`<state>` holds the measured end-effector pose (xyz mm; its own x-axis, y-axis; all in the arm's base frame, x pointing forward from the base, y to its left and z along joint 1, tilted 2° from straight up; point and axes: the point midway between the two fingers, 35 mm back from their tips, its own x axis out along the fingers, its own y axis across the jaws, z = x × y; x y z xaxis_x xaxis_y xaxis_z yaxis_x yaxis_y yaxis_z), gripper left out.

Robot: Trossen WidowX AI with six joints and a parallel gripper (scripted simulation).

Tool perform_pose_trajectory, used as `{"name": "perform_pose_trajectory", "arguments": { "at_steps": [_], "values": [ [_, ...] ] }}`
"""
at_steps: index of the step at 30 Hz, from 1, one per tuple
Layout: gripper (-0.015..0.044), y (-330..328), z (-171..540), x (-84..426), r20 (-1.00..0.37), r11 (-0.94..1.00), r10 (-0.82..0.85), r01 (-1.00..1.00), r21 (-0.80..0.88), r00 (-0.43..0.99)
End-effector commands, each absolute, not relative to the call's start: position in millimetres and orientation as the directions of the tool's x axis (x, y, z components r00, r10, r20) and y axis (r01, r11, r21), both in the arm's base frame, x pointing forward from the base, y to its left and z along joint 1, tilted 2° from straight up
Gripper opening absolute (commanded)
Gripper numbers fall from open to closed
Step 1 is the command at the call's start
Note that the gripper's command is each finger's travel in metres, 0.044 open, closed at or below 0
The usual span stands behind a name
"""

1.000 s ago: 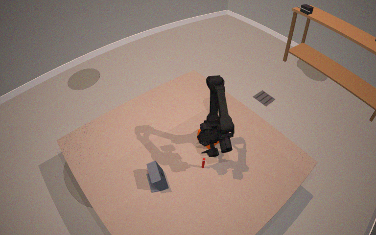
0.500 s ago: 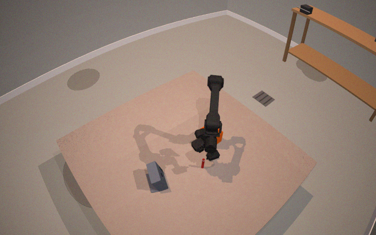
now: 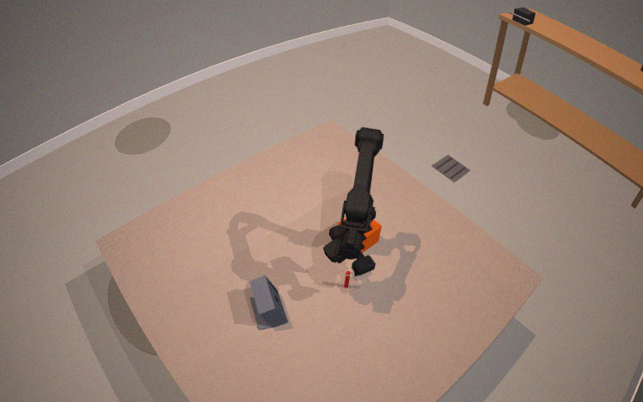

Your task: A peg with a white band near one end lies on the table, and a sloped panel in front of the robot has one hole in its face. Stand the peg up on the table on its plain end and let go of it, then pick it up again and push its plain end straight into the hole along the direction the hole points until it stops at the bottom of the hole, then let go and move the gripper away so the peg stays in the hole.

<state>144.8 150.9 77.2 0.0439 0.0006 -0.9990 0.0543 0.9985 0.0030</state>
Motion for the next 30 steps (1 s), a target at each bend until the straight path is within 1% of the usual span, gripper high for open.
{"name": "perform_pose_trajectory", "arguments": {
  "at_steps": [1, 30],
  "values": [
    [0.044, 150.8, 68.7, 144.3, -0.999, 0.999, 0.001, 0.034, 0.003, 0.039],
    [0.044, 152.4, 23.5, 147.5, -0.999, 1.0, 0.001, 0.016, 0.002, 0.039]
  ]
}}
